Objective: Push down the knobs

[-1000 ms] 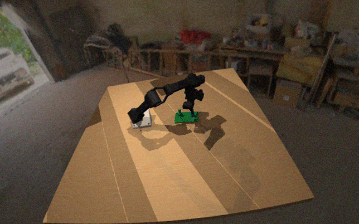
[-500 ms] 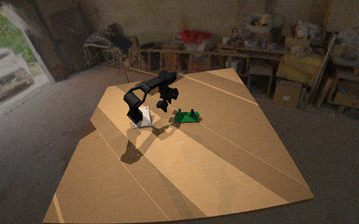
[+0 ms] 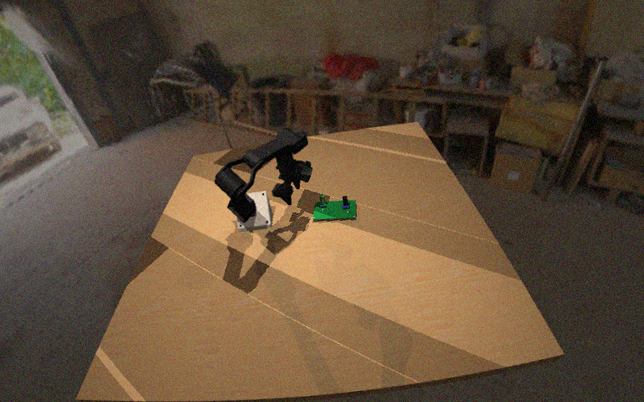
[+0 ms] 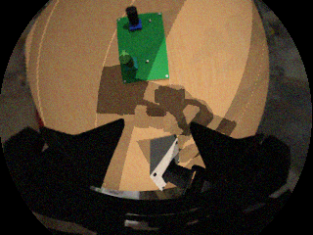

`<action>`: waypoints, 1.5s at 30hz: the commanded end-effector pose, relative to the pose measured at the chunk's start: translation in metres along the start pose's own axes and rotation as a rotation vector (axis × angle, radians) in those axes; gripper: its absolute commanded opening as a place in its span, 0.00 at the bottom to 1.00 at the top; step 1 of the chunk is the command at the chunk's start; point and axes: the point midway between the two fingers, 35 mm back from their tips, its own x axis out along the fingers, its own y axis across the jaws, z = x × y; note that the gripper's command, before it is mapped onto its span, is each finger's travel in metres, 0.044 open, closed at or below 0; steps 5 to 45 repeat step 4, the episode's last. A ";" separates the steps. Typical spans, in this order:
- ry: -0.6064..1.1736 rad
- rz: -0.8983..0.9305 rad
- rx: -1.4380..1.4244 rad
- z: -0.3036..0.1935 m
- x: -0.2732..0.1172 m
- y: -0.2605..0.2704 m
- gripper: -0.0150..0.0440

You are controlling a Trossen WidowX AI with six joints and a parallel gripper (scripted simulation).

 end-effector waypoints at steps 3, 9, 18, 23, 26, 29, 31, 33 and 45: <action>0.002 0.004 0.007 -0.001 0.000 -0.001 1.00; 0.002 0.004 0.007 -0.001 0.000 -0.001 1.00; 0.002 0.004 0.007 -0.001 0.000 -0.001 1.00; 0.002 0.004 0.007 -0.001 0.000 -0.001 1.00; 0.002 0.004 0.007 -0.001 0.000 -0.001 1.00; 0.002 0.004 0.007 -0.001 0.000 -0.001 1.00; 0.002 0.004 0.007 -0.001 0.000 -0.001 1.00; 0.002 0.004 0.007 -0.001 0.000 -0.001 1.00; 0.002 0.004 0.007 -0.001 0.000 -0.001 1.00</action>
